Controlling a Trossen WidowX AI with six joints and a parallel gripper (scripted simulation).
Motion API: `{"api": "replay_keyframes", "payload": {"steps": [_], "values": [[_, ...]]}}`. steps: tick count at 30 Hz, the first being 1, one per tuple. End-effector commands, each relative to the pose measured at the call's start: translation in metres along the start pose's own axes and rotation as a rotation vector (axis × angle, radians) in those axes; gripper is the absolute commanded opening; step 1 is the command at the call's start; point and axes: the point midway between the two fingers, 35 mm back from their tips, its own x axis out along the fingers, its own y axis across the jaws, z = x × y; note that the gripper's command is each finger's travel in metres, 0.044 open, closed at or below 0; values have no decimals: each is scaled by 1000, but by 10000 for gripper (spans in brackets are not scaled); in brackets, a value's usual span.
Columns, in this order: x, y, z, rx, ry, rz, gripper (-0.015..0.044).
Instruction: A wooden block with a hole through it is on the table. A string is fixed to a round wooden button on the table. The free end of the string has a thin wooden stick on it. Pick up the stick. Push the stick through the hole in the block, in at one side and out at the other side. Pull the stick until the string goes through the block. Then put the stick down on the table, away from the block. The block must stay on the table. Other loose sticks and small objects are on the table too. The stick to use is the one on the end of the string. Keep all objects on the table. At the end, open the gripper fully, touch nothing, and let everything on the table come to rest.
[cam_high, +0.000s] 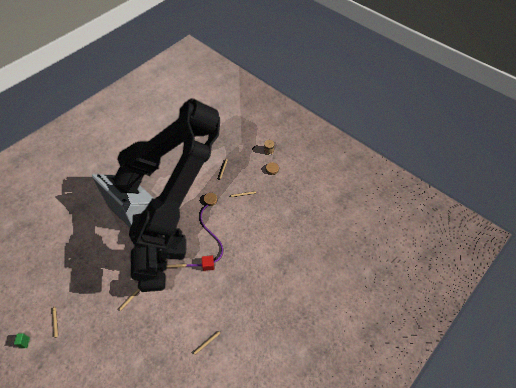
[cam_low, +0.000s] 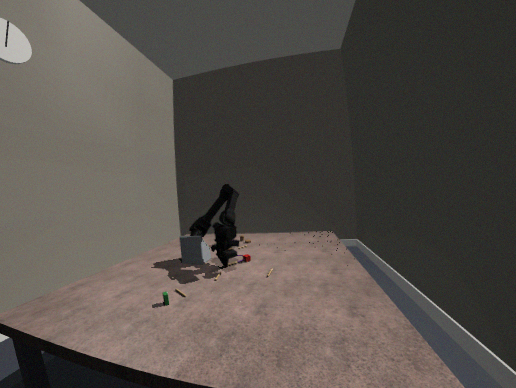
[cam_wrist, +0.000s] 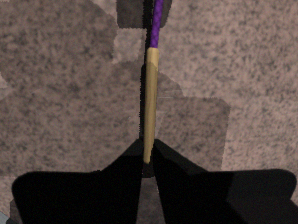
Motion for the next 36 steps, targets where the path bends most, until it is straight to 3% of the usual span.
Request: {"api": "replay_keyframes", "payload": {"steps": [1, 9, 17, 22, 26, 34, 36], "values": [[2, 0, -3, -2, 13, 2, 0], [2, 0, -3, -2, 13, 2, 0], [-10, -2, 1, 0, 1, -3, 210], [-79, -4, 4, -4, 1, -12, 210], [-81, -3, 5, -4, 0, -12, 210], [-88, -8, 6, -3, -8, -31, 420], [-105, -7, 7, -4, -7, -29, 440]]}}
